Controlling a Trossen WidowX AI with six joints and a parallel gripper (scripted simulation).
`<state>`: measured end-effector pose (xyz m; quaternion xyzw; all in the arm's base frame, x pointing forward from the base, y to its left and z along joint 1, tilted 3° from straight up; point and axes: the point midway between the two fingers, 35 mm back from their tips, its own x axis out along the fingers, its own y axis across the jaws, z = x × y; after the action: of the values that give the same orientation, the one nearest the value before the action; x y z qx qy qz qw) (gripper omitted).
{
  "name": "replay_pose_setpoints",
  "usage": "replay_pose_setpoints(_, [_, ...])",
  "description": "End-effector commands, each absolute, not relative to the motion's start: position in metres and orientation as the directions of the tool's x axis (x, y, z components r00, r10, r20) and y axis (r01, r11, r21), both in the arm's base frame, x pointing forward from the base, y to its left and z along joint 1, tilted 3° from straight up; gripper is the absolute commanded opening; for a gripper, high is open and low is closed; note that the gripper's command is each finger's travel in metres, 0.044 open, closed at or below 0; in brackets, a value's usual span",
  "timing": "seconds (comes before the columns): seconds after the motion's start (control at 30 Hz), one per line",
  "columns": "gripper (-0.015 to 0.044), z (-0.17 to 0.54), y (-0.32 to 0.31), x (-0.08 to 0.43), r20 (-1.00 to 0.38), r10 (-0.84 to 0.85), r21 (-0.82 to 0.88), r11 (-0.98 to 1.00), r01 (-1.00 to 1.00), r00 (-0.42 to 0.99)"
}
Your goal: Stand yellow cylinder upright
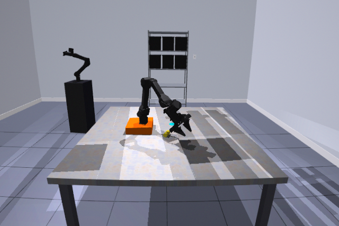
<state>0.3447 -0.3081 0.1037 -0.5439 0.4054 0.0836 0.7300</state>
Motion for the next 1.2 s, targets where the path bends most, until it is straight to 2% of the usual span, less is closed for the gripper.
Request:
replay_pose_setpoints(0.0, [0.0309, 0.098, -0.260, 0.340, -0.775, -0.243, -0.625, 0.431, -0.651, 0.584])
replay_pose_setpoints(0.3, [0.0309, 0.089, -0.146, 0.294, -0.946, -0.081, -0.318, 0.411, -0.854, 0.313])
replay_pose_setpoints(0.6, [0.0309, 0.097, -0.069, 0.215, -0.999, -0.043, -0.009, 0.295, -0.955, -0.004])
replay_pose_setpoints(0.83, [0.0309, 0.089, -0.069, 0.215, -0.999, -0.043, -0.003, 0.292, -0.956, -0.010])
replay_pose_setpoints(1.07, [0.0309, 0.003, -0.073, 0.216, -0.999, -0.044, -0.002, 0.292, -0.956, -0.011])
replay_pose_setpoints(1.17, [0.0309, -0.014, -0.073, 0.212, -0.999, -0.043, -0.002, 0.292, -0.956, -0.011])
